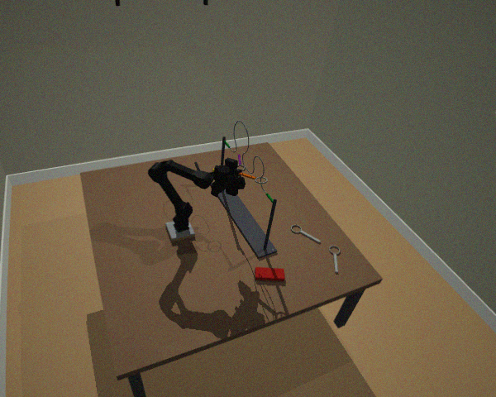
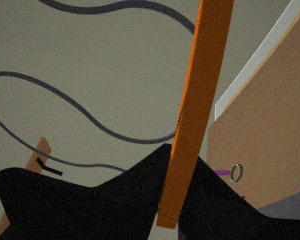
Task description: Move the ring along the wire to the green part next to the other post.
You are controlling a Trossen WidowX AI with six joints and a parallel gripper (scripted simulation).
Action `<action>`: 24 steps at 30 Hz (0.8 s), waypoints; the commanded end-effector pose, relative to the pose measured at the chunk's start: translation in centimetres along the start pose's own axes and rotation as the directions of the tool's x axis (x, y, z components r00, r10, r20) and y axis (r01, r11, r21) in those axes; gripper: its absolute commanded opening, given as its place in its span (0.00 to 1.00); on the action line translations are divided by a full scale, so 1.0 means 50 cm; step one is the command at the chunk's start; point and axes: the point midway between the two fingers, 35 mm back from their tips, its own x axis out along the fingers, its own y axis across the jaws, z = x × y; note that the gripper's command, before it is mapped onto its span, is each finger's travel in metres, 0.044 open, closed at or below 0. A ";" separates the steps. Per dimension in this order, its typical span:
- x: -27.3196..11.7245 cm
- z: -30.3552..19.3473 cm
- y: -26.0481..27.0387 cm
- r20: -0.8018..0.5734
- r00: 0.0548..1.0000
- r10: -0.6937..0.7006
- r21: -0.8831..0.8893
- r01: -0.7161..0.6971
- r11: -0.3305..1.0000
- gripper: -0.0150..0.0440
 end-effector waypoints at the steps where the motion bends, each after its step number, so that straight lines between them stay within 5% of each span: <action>1: 0.005 -0.002 0.015 0.018 1.000 0.021 0.045 -0.022 0.999 0.00; 24: 0.004 0.031 0.151 0.122 0.974 0.189 0.392 -0.223 0.892 0.00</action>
